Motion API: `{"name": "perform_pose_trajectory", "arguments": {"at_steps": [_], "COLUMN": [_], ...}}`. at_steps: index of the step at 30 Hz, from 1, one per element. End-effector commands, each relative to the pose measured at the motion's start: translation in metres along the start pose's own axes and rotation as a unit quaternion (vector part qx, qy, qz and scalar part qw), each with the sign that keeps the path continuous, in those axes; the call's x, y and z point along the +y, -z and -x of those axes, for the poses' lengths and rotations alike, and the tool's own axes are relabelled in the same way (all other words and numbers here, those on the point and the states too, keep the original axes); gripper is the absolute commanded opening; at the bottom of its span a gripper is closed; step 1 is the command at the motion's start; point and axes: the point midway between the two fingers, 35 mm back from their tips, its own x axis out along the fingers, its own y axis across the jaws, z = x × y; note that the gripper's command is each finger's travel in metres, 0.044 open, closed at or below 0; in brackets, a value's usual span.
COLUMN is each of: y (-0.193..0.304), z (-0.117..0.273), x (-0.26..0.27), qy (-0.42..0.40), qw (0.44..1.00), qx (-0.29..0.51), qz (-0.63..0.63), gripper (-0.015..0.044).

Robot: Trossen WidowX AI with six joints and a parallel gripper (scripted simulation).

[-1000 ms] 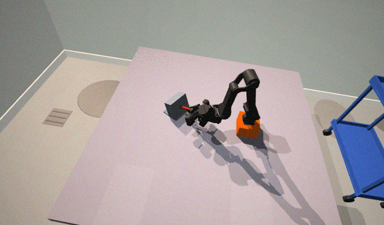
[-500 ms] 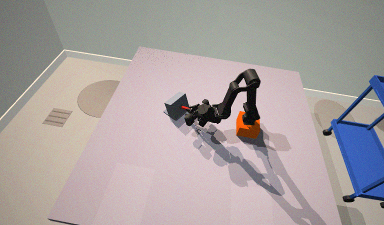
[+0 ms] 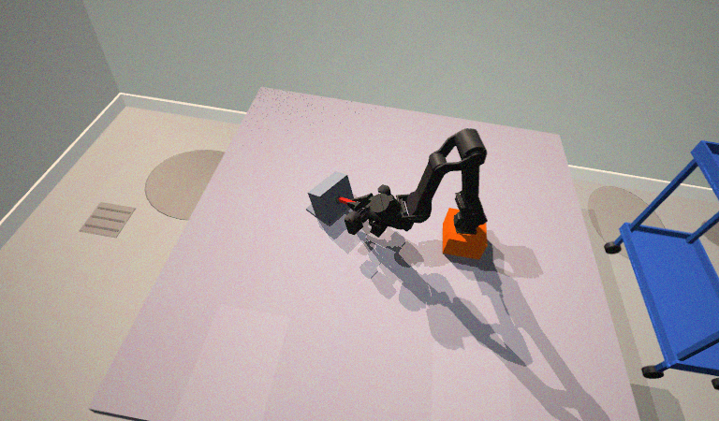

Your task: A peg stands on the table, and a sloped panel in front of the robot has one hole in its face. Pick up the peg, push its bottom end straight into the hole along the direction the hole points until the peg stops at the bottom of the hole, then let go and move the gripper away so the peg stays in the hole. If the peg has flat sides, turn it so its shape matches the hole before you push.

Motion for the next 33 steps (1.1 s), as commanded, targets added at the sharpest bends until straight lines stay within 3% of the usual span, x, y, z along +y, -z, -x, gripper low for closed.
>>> {"name": "perform_pose_trajectory", "arguments": {"at_steps": [1, 33], "y": [0.0, -0.003], "z": [-0.001, -0.015], "x": [-0.002, -0.001], "qy": [0.002, 0.002], "qw": [1.0, 1.0], "qx": [0.001, 0.001], "qz": [0.0, 0.0], "gripper": [0.0, 0.0]}}
